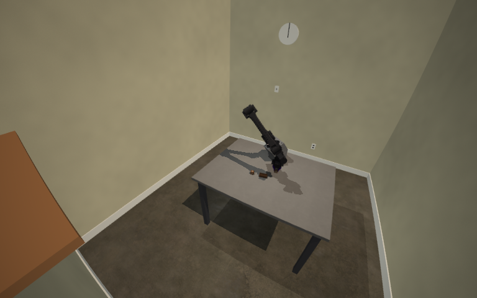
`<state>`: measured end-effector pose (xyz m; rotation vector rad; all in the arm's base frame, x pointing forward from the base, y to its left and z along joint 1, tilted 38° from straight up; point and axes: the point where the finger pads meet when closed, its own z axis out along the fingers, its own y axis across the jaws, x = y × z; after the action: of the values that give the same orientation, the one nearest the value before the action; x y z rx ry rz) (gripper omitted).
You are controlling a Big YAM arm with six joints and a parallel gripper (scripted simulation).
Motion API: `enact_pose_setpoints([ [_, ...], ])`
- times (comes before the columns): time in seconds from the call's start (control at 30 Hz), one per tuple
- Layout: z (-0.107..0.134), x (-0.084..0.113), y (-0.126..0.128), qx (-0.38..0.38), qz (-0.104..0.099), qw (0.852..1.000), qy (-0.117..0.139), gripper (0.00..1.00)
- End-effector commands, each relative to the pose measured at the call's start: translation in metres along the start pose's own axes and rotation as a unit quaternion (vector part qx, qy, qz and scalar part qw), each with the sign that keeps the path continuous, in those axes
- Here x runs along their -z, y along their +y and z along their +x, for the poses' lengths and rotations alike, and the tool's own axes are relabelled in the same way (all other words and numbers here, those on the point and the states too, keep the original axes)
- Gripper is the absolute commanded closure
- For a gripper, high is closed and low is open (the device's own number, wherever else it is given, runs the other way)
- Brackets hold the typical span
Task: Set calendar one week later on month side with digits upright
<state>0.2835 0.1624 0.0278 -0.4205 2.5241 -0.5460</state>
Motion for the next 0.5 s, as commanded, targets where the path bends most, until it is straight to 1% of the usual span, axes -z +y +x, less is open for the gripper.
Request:
enact_pose_setpoints([
  [0.0,0.003,-0.016,-0.001,0.01,0.001,1.0,0.002,0.74],
  [0.33,0.004,-0.062,-0.001,0.011,0.001,1.0,0.003,0.74],
  [0.4,0.004,-0.062,-0.001,0.011,0.001,1.0,0.003,0.74],
  [0.47,0.005,-0.069,-0.001,0.011,0.002,1.0,0.003,0.74],
])
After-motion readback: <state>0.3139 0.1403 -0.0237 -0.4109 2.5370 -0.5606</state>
